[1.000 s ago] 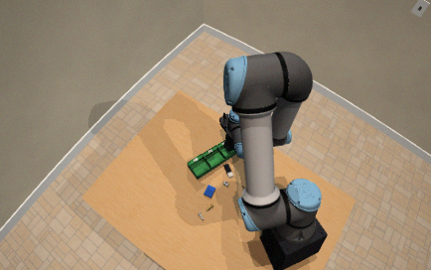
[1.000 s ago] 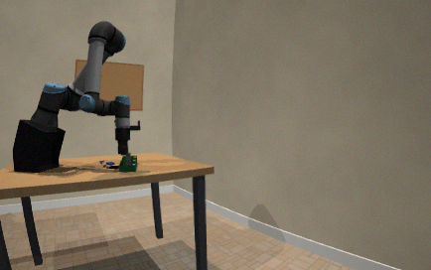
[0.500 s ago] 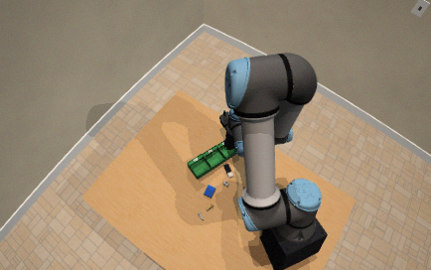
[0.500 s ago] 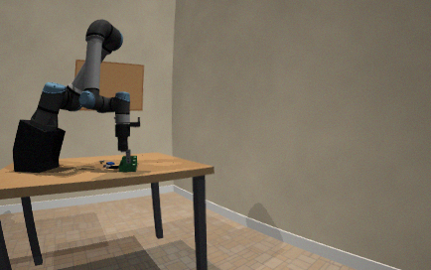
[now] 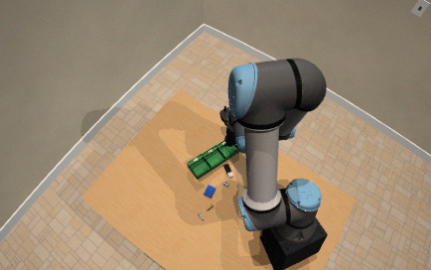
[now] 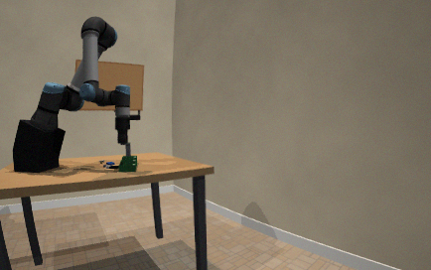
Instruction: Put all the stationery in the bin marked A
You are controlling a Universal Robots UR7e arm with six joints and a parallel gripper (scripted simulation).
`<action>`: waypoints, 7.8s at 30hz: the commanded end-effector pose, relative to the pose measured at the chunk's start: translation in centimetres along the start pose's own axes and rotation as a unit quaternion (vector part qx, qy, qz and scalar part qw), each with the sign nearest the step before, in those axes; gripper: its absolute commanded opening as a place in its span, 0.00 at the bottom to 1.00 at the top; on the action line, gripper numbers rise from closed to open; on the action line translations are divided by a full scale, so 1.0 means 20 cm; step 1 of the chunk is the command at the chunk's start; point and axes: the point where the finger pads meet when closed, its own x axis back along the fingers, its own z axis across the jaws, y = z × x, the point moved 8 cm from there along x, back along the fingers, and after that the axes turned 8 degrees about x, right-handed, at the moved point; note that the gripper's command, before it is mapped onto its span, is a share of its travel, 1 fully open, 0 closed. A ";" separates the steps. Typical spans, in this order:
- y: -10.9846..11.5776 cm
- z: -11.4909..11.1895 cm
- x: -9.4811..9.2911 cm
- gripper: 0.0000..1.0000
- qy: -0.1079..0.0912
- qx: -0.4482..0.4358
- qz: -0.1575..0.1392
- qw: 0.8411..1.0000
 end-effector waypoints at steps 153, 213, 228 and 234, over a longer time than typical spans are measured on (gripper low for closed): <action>-0.07 -0.72 0.02 0.31 -0.001 0.000 -0.001 1.000; -0.08 -0.84 -0.27 0.31 -0.001 0.000 -0.001 1.000; -0.08 -0.84 -0.27 0.31 -0.001 0.000 -0.001 1.000; -0.08 -0.84 -0.27 0.31 -0.001 0.000 -0.001 1.000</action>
